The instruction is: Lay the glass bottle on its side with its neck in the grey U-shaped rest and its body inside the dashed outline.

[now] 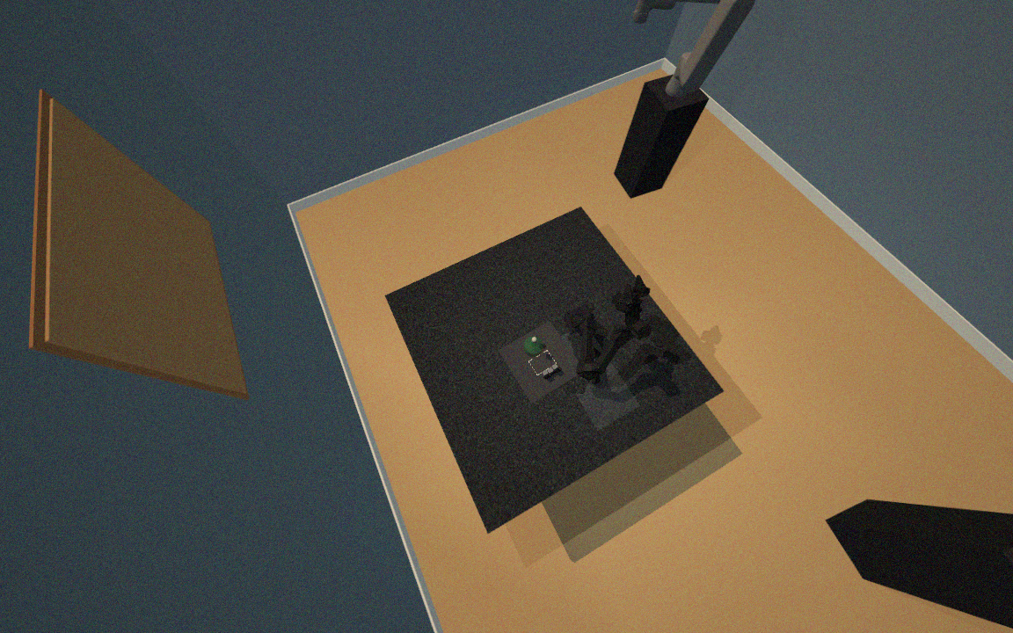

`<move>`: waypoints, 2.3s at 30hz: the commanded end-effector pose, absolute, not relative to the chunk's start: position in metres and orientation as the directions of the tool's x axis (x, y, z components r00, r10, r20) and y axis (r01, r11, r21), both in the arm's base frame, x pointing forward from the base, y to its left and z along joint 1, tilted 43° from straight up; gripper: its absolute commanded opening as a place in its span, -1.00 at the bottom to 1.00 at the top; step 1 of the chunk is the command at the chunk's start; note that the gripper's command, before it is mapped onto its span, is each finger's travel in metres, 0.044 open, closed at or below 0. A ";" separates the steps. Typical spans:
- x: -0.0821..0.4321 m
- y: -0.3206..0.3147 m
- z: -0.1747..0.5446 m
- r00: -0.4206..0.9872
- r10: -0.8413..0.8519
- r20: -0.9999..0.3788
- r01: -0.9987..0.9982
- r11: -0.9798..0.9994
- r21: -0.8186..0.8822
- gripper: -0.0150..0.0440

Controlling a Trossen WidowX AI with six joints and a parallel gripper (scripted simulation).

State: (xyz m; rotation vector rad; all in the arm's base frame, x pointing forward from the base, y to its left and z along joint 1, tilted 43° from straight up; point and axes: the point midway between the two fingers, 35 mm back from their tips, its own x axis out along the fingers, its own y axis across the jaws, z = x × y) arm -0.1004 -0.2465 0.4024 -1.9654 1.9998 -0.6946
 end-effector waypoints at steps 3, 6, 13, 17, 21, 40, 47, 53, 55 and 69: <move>-0.093 -0.253 0.398 -0.022 -0.991 0.134 -0.839 -0.055 -0.542 1.00; -0.084 -0.264 0.389 0.033 -0.995 0.097 -0.782 -0.086 -0.617 1.00; -0.043 -0.298 0.347 0.215 -0.974 -0.071 -0.435 -0.031 -0.900 1.00; 0.003 -0.318 0.304 0.400 -0.883 -0.243 -0.066 0.237 -0.969 1.00; 0.050 -0.322 0.271 0.541 -0.763 -0.354 0.116 0.484 -0.867 1.00; 0.205 -0.232 0.154 0.725 0.078 -0.685 0.450 0.700 0.555 1.00; 0.237 -0.175 0.132 0.615 0.384 -0.689 0.632 0.283 0.722 1.00; 0.255 -0.124 0.119 0.460 0.606 -0.649 0.836 -0.049 0.547 1.00; 0.259 -0.109 0.116 0.407 0.661 -0.630 0.887 -0.120 0.446 1.00; 0.278 -0.077 0.089 -0.029 0.678 -0.734 0.982 0.157 0.107 1.00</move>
